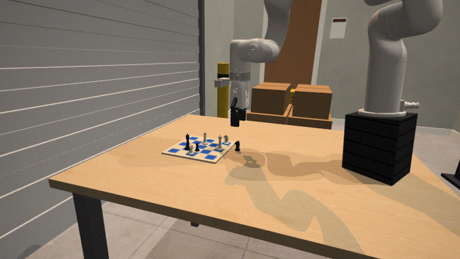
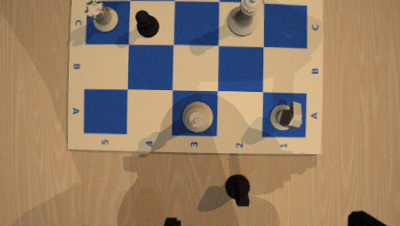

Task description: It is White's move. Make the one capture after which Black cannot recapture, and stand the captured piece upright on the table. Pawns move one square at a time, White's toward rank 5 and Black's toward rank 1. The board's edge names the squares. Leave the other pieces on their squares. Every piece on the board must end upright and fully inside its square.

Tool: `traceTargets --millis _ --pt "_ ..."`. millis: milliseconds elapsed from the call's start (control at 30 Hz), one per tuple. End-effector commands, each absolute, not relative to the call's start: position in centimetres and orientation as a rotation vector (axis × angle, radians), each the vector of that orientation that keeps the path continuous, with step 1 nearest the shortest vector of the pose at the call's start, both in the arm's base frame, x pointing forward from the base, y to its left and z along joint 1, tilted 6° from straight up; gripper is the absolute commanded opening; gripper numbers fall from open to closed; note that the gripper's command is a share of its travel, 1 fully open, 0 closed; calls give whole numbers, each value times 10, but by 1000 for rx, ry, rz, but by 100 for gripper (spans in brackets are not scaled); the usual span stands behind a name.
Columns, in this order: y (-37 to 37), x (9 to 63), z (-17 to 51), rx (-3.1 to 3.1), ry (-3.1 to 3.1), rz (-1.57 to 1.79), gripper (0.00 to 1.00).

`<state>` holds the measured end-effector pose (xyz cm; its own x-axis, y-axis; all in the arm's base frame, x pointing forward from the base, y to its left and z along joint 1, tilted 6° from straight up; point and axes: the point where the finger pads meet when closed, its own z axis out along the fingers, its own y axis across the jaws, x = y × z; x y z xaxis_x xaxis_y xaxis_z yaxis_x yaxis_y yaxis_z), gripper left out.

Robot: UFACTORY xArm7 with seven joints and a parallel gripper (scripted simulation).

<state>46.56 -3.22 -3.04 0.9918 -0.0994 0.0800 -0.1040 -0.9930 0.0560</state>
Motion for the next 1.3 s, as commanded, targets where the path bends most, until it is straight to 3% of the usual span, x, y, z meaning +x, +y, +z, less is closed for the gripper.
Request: traceTargets --millis 0,533,1267 --pt "-32 467 -29 3075 -157 125 100" --pt "-34 471 -29 3072 -230 125 100" --pt "-54 591 -5 2625 -1752 201 100"
